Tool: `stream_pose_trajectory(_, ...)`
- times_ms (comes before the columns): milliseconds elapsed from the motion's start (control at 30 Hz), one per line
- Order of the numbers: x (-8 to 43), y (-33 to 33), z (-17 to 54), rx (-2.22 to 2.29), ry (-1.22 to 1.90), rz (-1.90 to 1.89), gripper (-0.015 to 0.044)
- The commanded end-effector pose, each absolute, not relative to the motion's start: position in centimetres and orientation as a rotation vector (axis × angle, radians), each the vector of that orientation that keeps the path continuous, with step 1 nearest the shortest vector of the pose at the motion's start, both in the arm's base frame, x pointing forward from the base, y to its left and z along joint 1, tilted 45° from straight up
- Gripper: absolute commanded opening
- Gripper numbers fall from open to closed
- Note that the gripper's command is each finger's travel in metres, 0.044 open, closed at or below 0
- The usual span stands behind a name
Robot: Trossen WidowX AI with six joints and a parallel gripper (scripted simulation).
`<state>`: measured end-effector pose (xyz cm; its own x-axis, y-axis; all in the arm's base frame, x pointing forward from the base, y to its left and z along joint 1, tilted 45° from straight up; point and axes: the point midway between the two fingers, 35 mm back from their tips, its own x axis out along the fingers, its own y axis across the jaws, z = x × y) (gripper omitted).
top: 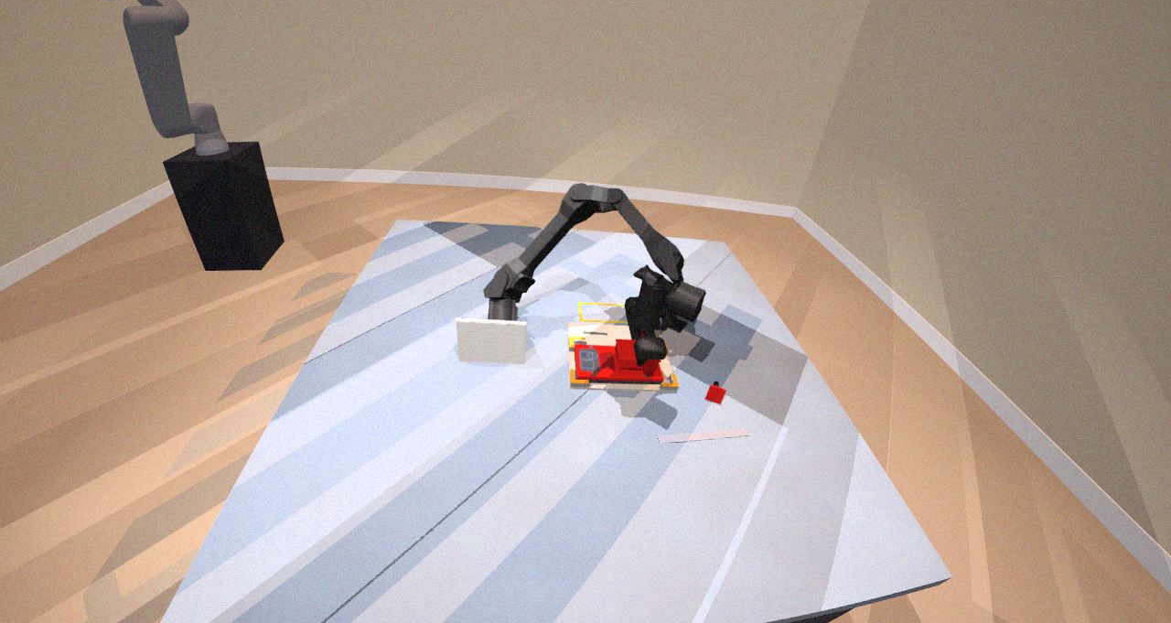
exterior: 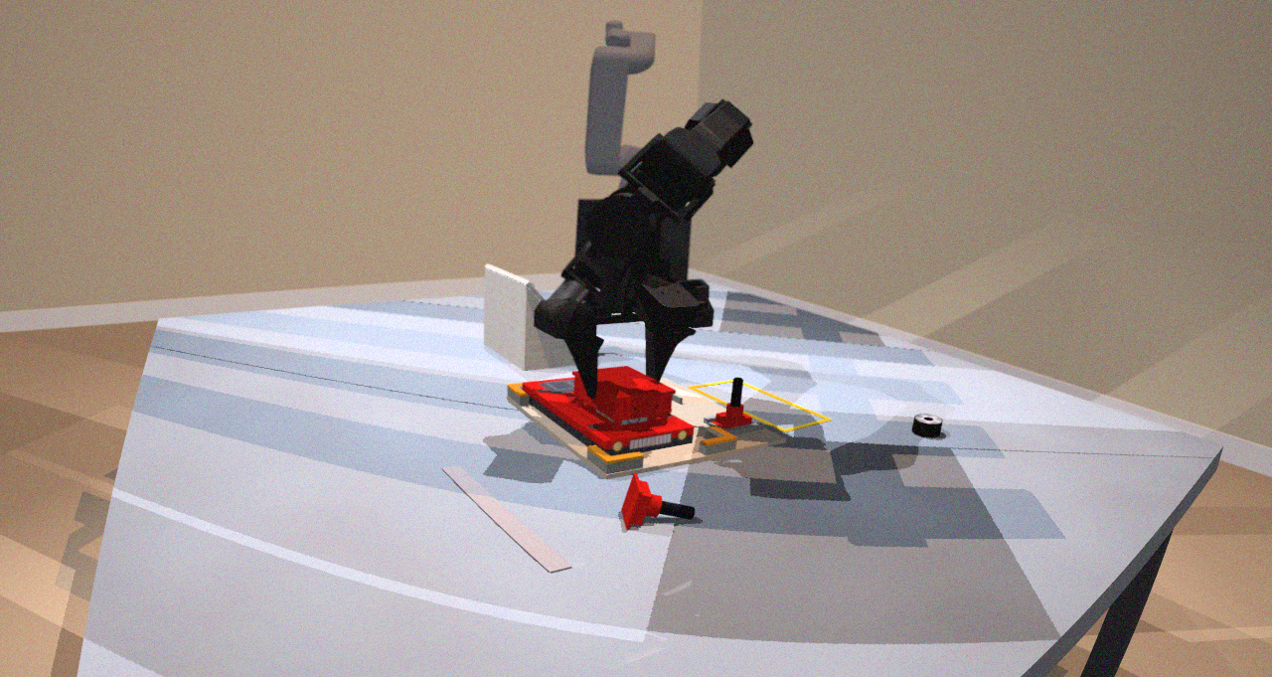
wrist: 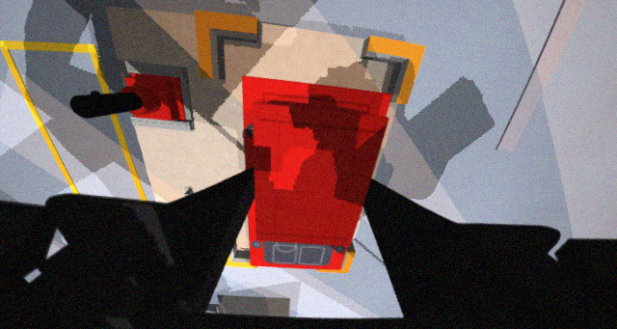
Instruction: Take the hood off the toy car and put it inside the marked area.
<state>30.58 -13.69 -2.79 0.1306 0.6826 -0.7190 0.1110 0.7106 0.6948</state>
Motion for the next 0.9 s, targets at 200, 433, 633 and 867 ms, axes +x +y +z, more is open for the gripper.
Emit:
stream_pose_trajectory(200, 30.5, -14.2, -2.3, 0.705, 1.406, 0.470, 0.0000)
stream_pose_trajectory(433, 30.4, -14.5, -2.0, 0.706, 1.406, 0.470, 0.0000)
stream_pose_trajectory(633, 30.3, -15.1, -1.4, 0.705, 1.406, 0.470, 0.0000)
stream_pose_trajectory(867, 30.1, -16.5, 0.0, 0.705, 1.407, 0.469, 0.0000)
